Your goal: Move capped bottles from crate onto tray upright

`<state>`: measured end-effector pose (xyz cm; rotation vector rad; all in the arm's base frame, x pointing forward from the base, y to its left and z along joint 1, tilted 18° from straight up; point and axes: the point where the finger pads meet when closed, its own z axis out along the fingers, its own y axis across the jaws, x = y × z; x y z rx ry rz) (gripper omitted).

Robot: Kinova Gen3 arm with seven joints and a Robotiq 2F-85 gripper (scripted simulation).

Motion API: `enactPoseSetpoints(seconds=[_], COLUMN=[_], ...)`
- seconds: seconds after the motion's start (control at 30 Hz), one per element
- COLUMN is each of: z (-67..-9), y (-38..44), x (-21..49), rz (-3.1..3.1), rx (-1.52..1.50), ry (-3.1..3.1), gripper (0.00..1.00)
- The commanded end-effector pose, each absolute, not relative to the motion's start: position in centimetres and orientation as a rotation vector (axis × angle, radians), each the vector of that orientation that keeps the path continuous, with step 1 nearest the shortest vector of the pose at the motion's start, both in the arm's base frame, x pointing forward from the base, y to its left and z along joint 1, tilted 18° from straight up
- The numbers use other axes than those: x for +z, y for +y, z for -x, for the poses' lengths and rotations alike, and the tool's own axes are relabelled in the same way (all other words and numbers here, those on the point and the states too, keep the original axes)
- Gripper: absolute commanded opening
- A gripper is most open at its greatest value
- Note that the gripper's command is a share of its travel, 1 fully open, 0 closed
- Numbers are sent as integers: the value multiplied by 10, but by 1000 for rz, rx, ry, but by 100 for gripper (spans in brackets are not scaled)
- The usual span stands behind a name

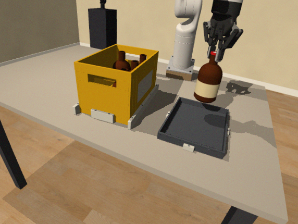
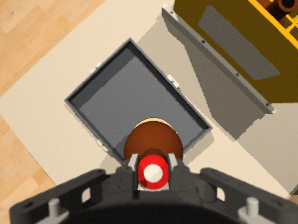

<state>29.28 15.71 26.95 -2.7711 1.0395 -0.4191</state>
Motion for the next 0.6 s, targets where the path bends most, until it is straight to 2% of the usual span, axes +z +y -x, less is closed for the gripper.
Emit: enactPoseSetpoints(seconds=[0.0,0.57], z=[-292,-300], y=[156,158], x=[264,238], rz=[2780,2780], rx=[-409,-409], ry=[1042,1042], gripper=[0,0])
